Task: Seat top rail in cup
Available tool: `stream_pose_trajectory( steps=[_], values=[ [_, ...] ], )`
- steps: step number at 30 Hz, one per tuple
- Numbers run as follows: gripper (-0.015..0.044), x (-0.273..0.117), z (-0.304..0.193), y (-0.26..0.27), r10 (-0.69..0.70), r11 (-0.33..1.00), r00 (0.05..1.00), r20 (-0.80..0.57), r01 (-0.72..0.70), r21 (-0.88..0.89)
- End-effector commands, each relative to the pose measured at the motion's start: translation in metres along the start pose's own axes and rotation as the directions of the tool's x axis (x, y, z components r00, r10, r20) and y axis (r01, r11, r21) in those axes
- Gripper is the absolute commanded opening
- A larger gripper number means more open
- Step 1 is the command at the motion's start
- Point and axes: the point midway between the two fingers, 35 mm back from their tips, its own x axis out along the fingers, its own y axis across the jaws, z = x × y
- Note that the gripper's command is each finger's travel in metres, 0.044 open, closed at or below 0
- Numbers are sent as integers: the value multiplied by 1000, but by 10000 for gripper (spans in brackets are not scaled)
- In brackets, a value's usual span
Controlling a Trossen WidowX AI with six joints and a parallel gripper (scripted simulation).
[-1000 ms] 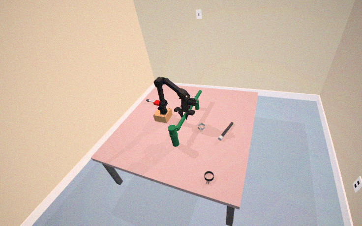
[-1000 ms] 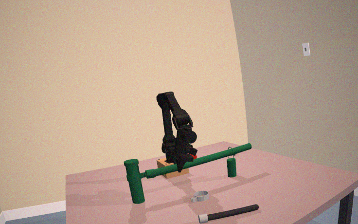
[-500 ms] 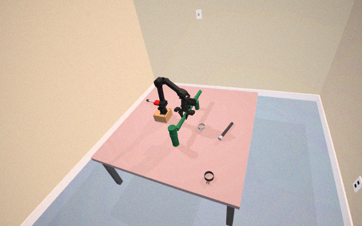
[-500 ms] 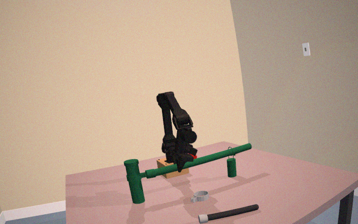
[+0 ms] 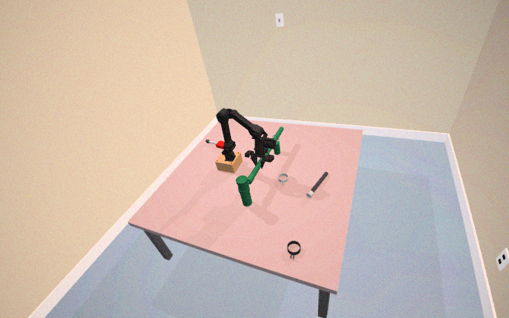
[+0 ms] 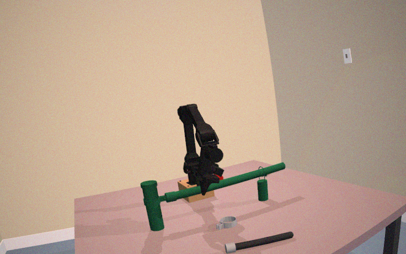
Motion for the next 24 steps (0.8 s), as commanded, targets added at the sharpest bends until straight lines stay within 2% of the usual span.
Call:
stream_pose_trajectory(
  steps=[1, 24],
  values=[
    [0, 0, 0, 0, 0, 1000, 1000, 0, 0, 0],
    [0, 2, -8, 0, 0, 1000, 1000, 0, 0, 0]
  ],
)
